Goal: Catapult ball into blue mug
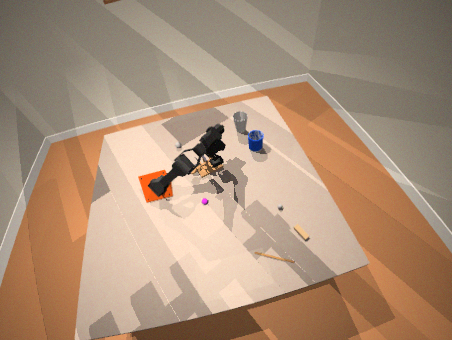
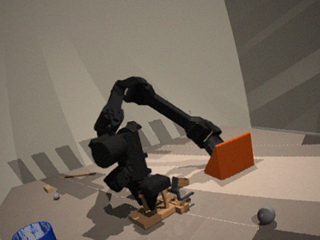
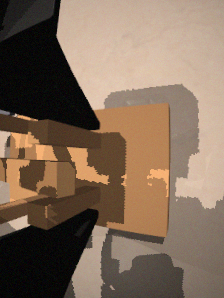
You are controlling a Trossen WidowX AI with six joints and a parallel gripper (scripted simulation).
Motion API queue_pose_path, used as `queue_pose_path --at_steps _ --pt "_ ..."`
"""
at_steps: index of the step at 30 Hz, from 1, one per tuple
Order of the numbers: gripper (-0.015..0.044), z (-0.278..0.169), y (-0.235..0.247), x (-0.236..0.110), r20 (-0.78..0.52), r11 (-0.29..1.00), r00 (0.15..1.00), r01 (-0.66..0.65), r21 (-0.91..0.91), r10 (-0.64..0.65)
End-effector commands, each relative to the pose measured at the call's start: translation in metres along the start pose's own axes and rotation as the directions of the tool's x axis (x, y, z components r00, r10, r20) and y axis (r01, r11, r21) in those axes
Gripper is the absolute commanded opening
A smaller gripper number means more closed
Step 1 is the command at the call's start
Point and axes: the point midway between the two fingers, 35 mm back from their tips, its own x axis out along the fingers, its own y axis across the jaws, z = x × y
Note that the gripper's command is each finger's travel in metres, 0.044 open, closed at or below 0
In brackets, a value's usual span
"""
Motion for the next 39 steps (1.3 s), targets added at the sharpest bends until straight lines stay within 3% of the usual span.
queue_pose_path --at_steps 1,12,15,20,22,24,33,39 --pt "0.0079 0.000 0.000 0.000 0.000 1.000 1.000 0.000 0.001 0.000" --pt "0.0367 0.000 0.000 0.000 0.000 1.000 1.000 0.000 0.001 0.000" --pt "0.0440 0.003 0.001 -0.020 0.001 1.000 1.000 -0.003 0.001 0.003" --pt "0.0440 0.001 0.001 -0.091 0.001 1.000 1.000 -0.005 0.000 0.005" --pt "0.0440 0.000 0.001 -0.100 0.000 1.000 1.000 -0.004 0.000 0.004" --pt "0.0440 0.004 0.002 -0.085 0.016 1.000 1.000 -0.004 -0.004 0.004" --pt "0.0440 -0.001 0.001 -0.095 0.007 1.000 1.000 0.002 -0.007 -0.002" --pt "0.0440 -0.002 0.000 -0.050 0.007 1.000 1.000 0.003 -0.006 -0.003"
